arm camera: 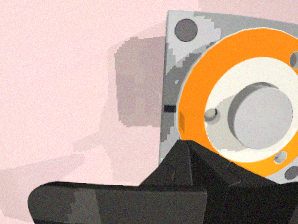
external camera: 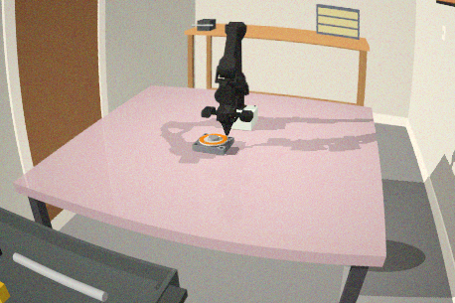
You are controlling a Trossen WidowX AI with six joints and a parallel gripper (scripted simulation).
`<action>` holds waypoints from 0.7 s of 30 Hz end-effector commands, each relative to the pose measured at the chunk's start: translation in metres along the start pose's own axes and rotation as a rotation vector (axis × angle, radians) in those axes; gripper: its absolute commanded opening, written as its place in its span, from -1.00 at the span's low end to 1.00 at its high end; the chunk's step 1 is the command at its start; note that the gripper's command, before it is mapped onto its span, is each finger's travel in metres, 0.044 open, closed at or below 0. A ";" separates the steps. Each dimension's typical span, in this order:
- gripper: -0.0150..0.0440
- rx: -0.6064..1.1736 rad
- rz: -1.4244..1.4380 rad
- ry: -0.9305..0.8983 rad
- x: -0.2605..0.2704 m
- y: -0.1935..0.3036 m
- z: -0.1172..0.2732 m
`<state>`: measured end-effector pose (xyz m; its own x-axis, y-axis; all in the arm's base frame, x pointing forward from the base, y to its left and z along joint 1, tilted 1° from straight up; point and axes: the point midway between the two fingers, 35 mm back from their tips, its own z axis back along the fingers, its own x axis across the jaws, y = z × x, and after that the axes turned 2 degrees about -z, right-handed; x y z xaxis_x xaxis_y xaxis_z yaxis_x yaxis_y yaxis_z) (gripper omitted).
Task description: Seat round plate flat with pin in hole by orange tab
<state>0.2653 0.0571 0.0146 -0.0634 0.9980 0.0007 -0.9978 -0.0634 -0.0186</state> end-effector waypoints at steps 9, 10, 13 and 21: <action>-0.49 0.004 -0.003 -0.002 0.001 -0.004 0.027; -0.49 0.004 -0.003 -0.002 0.001 -0.003 0.032; -0.49 0.005 -0.003 -0.002 0.000 -0.001 0.043; -0.49 0.004 0.000 0.001 0.000 -0.002 0.036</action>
<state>0.2666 0.0575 0.0521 -0.0629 0.9980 0.0002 -0.9979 -0.0629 -0.0154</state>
